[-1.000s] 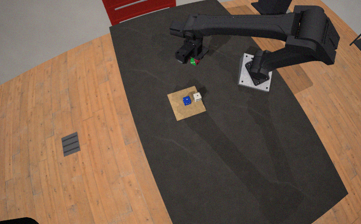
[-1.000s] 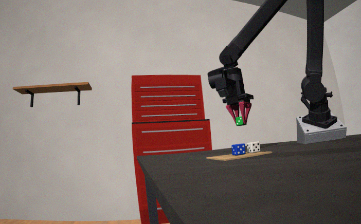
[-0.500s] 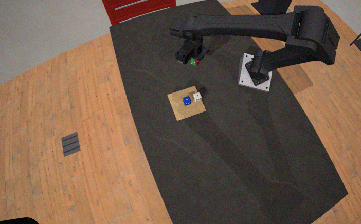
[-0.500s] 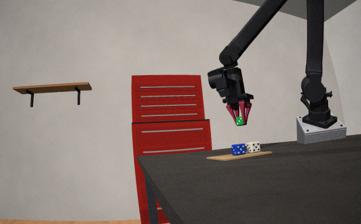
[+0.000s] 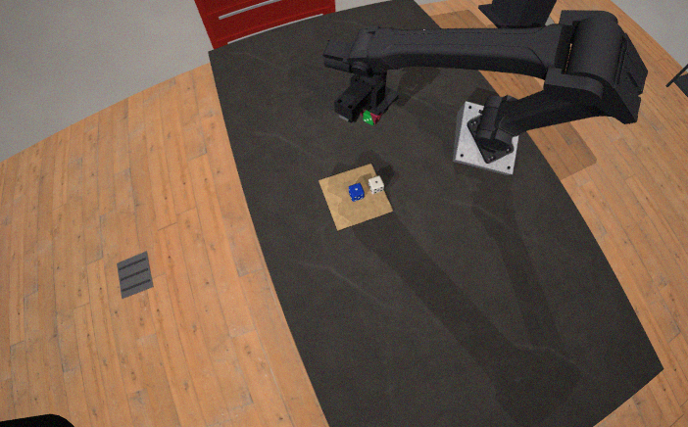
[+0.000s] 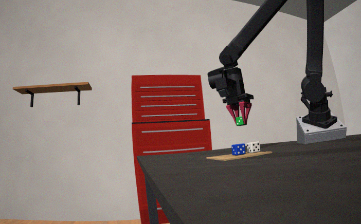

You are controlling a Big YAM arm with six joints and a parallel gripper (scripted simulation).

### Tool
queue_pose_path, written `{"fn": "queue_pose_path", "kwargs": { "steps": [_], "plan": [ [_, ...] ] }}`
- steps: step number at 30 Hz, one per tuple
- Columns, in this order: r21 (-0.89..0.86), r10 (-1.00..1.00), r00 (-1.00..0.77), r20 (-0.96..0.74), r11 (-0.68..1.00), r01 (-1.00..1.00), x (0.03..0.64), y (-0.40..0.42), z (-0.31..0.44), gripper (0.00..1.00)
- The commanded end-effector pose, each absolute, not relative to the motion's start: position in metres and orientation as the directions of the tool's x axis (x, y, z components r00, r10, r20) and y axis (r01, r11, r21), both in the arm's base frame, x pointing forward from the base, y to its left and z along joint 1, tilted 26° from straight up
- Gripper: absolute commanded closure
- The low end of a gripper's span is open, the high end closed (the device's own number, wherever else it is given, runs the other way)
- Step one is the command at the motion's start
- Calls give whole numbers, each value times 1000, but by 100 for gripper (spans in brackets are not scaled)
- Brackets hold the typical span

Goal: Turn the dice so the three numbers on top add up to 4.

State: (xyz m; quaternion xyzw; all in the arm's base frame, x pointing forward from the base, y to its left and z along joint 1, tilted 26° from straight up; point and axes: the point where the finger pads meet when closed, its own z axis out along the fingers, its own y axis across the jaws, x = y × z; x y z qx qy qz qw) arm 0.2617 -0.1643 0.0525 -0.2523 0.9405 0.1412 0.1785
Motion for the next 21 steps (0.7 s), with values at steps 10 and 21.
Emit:
{"fn": "queue_pose_path", "kwargs": {
  "steps": [10, 21],
  "plan": [
    [107, -440, -793, -422, 844, -525, 280, -188, 73, 74],
    [162, -310, -862, -401, 902, -400, 324, -160, 103, 74]
  ]
}}
